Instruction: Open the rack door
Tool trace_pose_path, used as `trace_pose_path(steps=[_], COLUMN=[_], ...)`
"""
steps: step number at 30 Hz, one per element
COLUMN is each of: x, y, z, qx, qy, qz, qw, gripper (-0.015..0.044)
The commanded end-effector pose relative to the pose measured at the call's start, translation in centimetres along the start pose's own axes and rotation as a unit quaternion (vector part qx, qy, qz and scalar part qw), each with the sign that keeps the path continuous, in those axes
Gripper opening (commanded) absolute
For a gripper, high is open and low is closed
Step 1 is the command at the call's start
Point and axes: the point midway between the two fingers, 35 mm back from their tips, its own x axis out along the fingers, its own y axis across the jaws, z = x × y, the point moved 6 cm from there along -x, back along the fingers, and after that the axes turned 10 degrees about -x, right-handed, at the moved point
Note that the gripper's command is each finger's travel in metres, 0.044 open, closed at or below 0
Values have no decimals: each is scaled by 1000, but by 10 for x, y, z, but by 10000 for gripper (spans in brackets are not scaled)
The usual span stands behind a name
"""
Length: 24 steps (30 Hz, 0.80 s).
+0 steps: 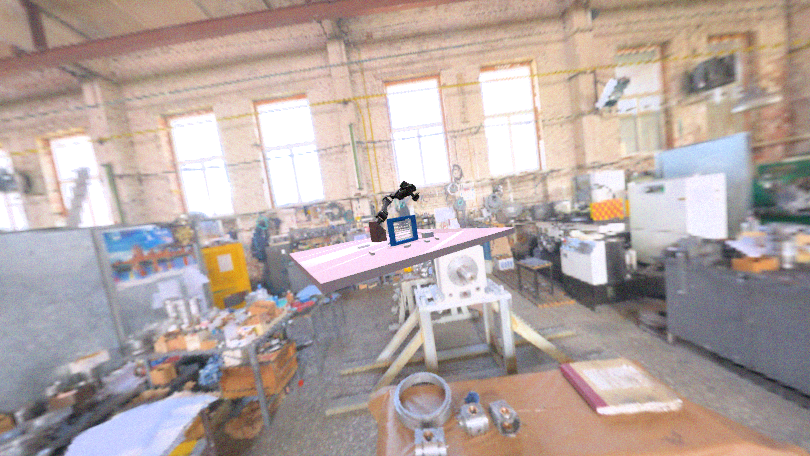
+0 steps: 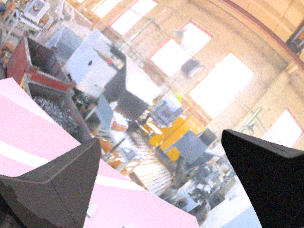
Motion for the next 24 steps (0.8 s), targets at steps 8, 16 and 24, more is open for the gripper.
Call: trace_pose_path(steps=[8,16,24], x=[22,45,63], y=[-3,-8,-14], z=[-18,-43,-71], qx=[-28,-50,-61], qy=[76,165,249], qz=[24,59,99], qw=[996,983,962], gripper=[282,282,282])
